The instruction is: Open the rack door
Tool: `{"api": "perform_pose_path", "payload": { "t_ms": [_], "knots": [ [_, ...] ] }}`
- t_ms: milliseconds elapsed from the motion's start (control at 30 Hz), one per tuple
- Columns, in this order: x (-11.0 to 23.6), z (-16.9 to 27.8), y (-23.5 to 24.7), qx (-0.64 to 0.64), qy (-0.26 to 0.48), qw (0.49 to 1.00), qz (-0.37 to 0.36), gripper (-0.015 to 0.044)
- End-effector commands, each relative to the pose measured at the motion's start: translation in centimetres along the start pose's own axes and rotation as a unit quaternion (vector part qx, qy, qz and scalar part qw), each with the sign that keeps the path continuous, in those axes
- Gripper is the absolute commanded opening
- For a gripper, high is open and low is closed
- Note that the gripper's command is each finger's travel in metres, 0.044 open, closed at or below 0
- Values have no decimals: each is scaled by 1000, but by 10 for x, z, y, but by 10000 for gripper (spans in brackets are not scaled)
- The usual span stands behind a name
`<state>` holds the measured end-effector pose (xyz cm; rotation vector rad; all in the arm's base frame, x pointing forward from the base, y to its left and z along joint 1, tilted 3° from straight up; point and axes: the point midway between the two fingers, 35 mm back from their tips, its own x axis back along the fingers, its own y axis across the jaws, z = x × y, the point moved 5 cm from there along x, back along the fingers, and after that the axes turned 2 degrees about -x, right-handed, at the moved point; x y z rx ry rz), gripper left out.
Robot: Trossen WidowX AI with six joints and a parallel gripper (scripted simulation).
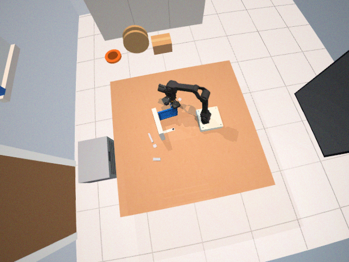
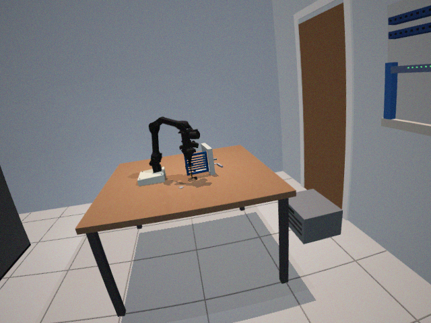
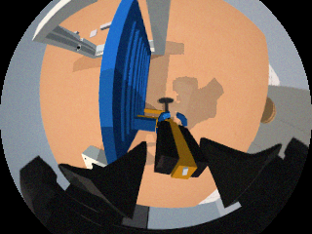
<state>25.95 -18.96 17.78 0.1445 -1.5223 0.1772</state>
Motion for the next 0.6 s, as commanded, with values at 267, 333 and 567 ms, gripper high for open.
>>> {"api": "perform_pose_path", "payload": {
  "t_ms": [267, 333, 567],
  "knots": [
    [17, -2, -2, 2, -3, 1000, 3, 297],
    [19, -2, -2, 2, -3, 1000, 3, 297],
    [27, -2, -2, 1, -3, 1000, 3, 297]
  ]
}}
